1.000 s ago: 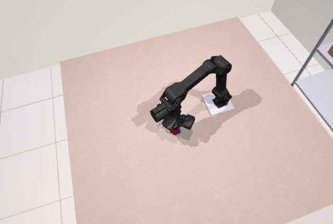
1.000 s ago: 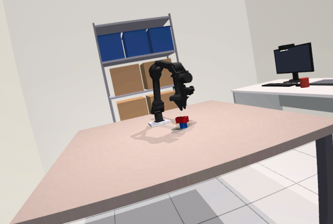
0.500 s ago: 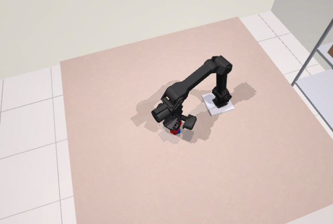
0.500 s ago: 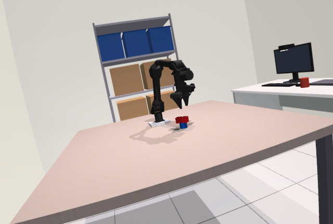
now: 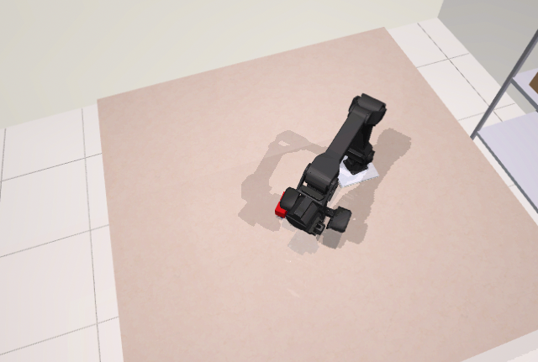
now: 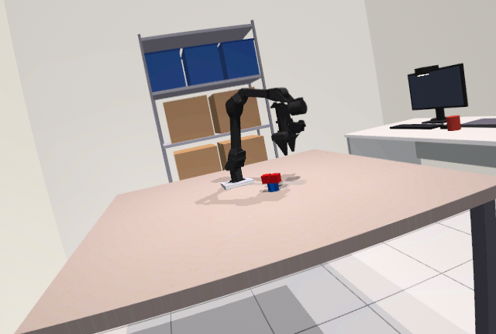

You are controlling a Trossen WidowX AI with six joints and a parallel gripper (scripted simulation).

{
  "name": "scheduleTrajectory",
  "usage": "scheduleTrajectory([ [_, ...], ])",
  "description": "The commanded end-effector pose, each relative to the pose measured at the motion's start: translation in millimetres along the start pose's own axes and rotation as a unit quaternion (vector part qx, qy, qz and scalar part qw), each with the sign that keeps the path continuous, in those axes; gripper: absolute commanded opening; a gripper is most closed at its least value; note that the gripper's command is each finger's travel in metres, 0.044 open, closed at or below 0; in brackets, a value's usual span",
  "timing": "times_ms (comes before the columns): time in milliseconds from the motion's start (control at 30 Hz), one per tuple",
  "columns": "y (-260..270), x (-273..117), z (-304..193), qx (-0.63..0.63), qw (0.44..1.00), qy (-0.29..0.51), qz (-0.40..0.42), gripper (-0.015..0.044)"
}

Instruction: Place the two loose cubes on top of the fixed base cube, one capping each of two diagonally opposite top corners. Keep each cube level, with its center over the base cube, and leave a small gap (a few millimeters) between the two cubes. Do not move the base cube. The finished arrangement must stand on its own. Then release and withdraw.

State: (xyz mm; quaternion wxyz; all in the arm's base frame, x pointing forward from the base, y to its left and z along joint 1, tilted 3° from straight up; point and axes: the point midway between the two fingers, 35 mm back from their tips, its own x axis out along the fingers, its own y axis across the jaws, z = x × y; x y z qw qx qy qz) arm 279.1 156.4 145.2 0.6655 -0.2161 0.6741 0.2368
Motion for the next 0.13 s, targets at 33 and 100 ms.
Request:
scheduleTrajectory([
  [33,1.3,-0.1,-0.6,0.003,1.0,0.001,0.001,0.04],
  [100,1.3,-0.1,-0.6,0.003,1.0,0.001,0.001,0.04],
])
